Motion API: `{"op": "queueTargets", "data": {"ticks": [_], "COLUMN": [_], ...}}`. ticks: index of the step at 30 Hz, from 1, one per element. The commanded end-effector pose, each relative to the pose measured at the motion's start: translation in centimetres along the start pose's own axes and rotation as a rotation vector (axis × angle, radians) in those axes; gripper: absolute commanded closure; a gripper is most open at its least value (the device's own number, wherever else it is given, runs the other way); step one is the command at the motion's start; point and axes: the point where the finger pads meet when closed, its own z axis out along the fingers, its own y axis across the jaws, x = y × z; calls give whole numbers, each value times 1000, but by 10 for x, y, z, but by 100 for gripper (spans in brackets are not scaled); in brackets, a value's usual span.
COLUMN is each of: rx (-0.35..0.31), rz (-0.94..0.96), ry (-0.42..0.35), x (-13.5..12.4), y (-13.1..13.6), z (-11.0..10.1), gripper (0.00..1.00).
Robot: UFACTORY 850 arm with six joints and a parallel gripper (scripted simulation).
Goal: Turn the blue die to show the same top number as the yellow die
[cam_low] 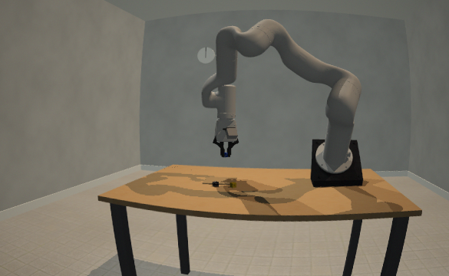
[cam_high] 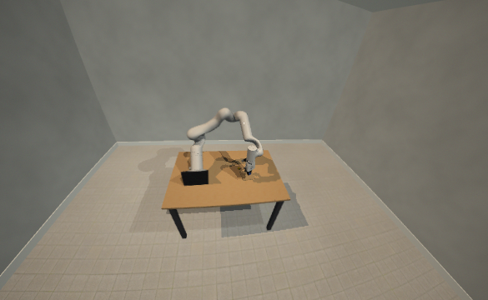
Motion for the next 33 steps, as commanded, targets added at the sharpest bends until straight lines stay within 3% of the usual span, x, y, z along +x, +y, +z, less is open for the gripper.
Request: {"op": "queueTargets", "data": {"ticks": [1, 8, 33], "rx": [13, 14, 15], "rz": [173, 302, 1025], "ry": [5, 4, -1], "x": [5, 9, 30], "y": [5, 9, 29], "z": [0, 0, 2], "gripper": [85, 85, 85]}}
